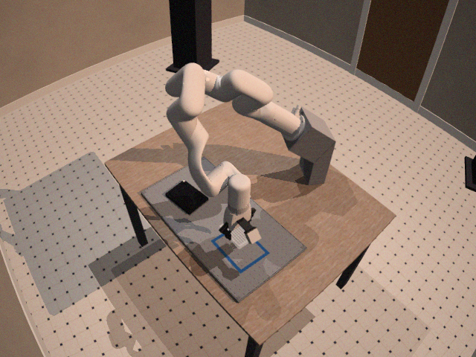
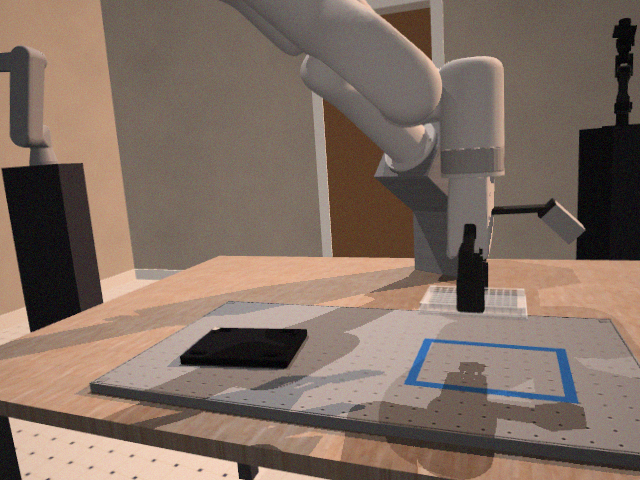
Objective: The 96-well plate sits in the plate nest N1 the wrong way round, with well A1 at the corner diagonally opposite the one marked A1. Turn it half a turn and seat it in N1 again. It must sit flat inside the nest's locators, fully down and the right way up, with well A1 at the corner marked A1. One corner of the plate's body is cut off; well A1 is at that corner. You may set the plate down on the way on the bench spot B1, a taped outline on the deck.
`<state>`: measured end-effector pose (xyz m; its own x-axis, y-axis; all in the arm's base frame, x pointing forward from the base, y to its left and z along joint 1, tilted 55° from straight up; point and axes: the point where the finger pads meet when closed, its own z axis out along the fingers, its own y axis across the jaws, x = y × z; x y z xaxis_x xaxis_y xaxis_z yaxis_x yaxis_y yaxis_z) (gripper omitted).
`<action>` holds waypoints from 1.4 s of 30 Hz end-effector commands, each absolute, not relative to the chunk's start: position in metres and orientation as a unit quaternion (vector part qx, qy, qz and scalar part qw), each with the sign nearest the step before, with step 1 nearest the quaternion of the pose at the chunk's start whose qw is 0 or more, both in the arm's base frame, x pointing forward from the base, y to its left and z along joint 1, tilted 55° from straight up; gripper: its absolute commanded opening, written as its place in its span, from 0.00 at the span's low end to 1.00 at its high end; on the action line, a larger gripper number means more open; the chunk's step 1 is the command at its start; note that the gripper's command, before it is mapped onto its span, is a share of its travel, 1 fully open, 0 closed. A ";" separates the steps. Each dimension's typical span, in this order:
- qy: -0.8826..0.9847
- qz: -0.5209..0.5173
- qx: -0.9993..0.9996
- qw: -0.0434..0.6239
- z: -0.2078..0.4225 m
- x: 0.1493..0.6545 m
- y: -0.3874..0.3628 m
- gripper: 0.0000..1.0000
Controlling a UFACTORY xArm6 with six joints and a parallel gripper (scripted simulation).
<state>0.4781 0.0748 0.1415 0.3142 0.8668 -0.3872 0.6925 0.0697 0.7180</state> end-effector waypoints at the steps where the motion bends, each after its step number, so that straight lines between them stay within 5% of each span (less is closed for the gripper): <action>1: 0.577 0.098 0.675 0.449 0.136 0.483 0.088 0.00; 42: 0.577 0.098 0.675 0.449 0.132 0.485 0.091 0.00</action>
